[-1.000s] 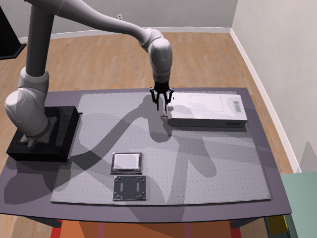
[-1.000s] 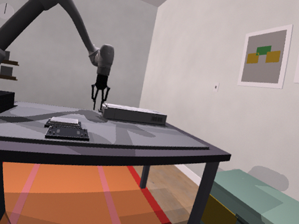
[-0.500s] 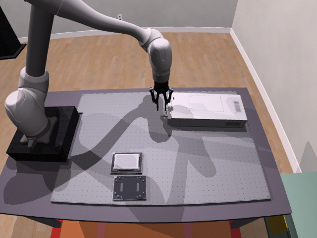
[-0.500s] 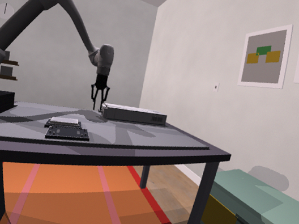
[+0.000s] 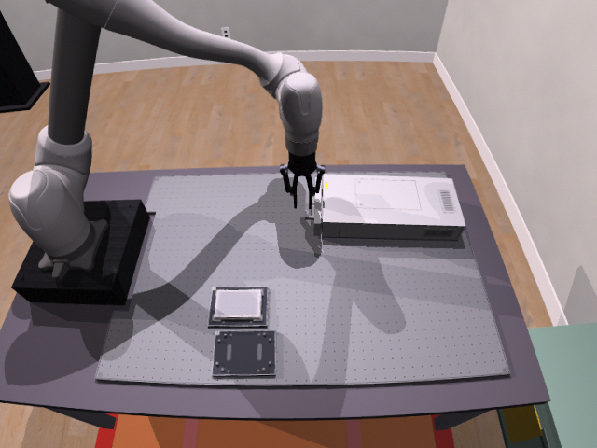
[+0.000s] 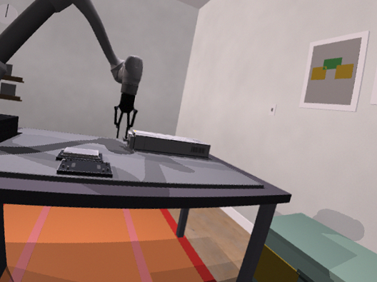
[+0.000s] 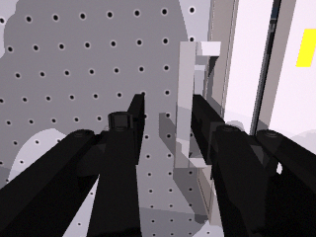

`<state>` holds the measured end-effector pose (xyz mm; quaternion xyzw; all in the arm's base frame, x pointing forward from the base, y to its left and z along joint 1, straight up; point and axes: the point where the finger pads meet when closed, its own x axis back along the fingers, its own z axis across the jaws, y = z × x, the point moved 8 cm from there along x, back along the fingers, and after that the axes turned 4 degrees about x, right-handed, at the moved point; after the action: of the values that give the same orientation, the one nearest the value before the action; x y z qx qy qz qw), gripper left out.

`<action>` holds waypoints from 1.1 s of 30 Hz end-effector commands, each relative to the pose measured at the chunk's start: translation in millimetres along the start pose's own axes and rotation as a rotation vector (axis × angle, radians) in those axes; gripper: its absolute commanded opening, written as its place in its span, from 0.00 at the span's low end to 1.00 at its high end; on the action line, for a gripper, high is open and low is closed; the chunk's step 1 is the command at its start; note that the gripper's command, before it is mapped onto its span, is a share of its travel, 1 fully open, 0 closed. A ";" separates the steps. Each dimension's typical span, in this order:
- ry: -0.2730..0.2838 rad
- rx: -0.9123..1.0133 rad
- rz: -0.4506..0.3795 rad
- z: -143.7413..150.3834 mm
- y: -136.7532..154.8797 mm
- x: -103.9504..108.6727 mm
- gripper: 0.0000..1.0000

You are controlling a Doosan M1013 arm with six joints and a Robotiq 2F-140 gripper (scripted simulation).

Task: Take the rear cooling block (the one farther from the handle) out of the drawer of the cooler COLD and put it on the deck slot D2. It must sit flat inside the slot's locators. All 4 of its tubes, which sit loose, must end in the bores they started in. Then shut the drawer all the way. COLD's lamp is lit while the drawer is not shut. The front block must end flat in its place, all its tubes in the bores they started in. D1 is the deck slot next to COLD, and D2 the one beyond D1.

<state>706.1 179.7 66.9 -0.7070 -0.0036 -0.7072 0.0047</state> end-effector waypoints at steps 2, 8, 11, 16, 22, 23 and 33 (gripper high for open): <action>0.001 0.000 0.001 -0.5 -0.2 0.8 0.34; 0.001 0.000 0.001 -2.5 -0.3 0.8 0.34; 0.001 0.000 0.001 -3.5 -0.4 0.8 0.34; 0.001 0.000 0.001 -4.9 -0.5 0.8 0.34; 0.001 0.000 0.001 -6.5 -0.6 0.8 0.34; 0.001 0.000 0.001 -6.9 -0.6 0.8 0.34; 0.001 0.000 0.001 -9.8 -0.8 0.8 0.34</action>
<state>696.3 180.3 66.9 -0.7070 -0.0036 -0.7072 0.0047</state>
